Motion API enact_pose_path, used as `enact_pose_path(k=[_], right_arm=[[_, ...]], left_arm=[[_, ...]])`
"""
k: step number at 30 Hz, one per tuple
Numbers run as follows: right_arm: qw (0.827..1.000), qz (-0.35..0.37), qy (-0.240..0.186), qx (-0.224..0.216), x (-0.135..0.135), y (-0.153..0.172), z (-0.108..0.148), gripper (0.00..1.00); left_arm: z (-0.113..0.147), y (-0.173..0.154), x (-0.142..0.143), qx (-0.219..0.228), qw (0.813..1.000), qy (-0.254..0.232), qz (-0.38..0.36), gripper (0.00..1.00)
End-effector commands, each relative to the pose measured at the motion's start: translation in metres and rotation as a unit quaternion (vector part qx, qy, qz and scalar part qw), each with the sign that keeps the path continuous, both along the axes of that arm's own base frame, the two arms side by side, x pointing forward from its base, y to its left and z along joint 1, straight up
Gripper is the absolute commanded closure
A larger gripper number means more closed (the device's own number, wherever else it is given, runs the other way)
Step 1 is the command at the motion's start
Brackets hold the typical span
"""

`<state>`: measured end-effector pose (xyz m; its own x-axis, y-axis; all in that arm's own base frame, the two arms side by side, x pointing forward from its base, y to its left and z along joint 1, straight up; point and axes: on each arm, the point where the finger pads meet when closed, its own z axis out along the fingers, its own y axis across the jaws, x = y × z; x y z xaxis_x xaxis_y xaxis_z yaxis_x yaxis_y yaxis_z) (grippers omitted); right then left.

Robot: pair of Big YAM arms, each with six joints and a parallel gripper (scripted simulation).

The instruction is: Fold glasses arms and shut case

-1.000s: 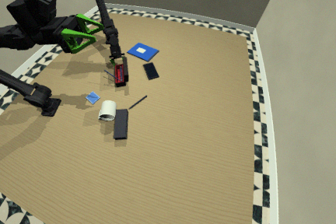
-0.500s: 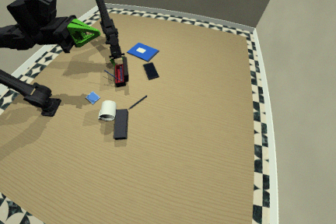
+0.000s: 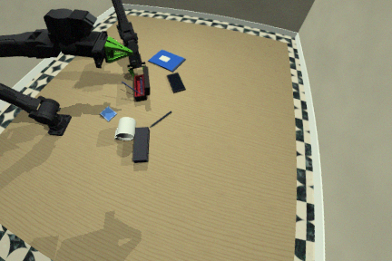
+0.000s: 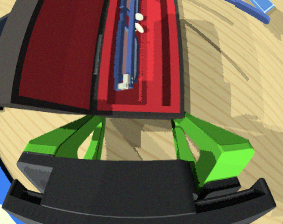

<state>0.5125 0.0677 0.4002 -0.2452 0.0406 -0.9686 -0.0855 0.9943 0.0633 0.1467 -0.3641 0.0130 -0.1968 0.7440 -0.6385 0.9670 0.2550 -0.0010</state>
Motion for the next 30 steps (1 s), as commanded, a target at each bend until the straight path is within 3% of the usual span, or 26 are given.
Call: enact_pose_path(k=[1, 9, 11, 12, 16, 26, 29, 30], right_arm=[[0.998, 0.020, 0.056, 0.013, -0.005, 0.032, -0.041, 1.00], [0.986, 0.050, 0.156, 0.007, -0.039, 0.080, -0.115, 1.00], [0.986, 0.050, 0.156, 0.007, -0.039, 0.080, -0.115, 1.00], [0.987, 0.052, 0.150, 0.011, -0.039, 0.084, -0.103, 1.00], [0.973, 0.067, 0.218, -0.008, -0.069, 0.105, -0.160, 1.00], [0.936, 0.091, 0.336, -0.056, -0.145, 0.139, -0.242, 1.00], [0.937, 0.093, 0.332, -0.054, -0.146, 0.144, -0.234, 1.00], [0.931, 0.096, 0.345, -0.065, -0.159, 0.144, -0.245, 1.00]], left_arm=[[0.037, -0.030, 0.017, -0.051, 0.999, -0.019, 0.006, 0.43], [0.037, -0.030, 0.017, -0.051, 0.999, -0.019, 0.006, 0.43], [0.037, -0.030, 0.017, -0.051, 0.999, -0.019, 0.006, 0.43], [0.037, -0.030, 0.017, -0.051, 0.999, -0.019, 0.006, 0.43], [0.037, -0.030, 0.017, -0.051, 0.999, -0.019, 0.006, 0.43], [0.037, -0.030, 0.017, -0.051, 0.999, -0.019, 0.006, 0.43], [0.037, -0.030, 0.017, -0.051, 0.999, -0.019, 0.006, 0.43], [0.037, -0.030, 0.017, -0.051, 0.999, -0.019, 0.006, 0.43]])
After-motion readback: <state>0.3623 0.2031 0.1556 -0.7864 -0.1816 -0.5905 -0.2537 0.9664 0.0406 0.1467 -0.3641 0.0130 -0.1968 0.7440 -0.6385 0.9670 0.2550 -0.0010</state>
